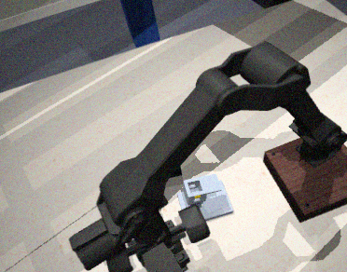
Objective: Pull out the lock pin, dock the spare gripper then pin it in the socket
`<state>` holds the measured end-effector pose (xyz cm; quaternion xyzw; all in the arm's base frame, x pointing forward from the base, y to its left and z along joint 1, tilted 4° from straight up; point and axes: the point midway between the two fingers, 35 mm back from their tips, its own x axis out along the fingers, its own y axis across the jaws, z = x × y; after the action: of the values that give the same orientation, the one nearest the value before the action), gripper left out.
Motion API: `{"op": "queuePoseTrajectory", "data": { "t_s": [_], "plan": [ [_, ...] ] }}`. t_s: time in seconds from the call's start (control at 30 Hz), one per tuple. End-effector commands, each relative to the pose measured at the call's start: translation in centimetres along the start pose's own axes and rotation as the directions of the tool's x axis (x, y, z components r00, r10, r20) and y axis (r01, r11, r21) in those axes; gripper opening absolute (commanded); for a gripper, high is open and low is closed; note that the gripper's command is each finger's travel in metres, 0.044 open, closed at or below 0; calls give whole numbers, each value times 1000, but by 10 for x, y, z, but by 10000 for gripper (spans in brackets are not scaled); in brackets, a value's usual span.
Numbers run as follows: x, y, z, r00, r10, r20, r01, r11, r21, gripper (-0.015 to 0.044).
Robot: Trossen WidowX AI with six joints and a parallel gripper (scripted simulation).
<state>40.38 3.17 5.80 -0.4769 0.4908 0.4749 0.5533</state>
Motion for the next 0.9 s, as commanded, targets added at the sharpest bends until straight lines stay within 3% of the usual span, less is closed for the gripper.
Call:
{"op": "queuePoseTrajectory", "data": {
  "t_s": [0.0, 0.87],
  "plan": [
    [5, -1, 0, 1000, -2, 1, 2, 1000, -3, 0],
    [24, 0, -2, 1000, 0, 0, 0, 1000, -4, 0]
  ]
}}
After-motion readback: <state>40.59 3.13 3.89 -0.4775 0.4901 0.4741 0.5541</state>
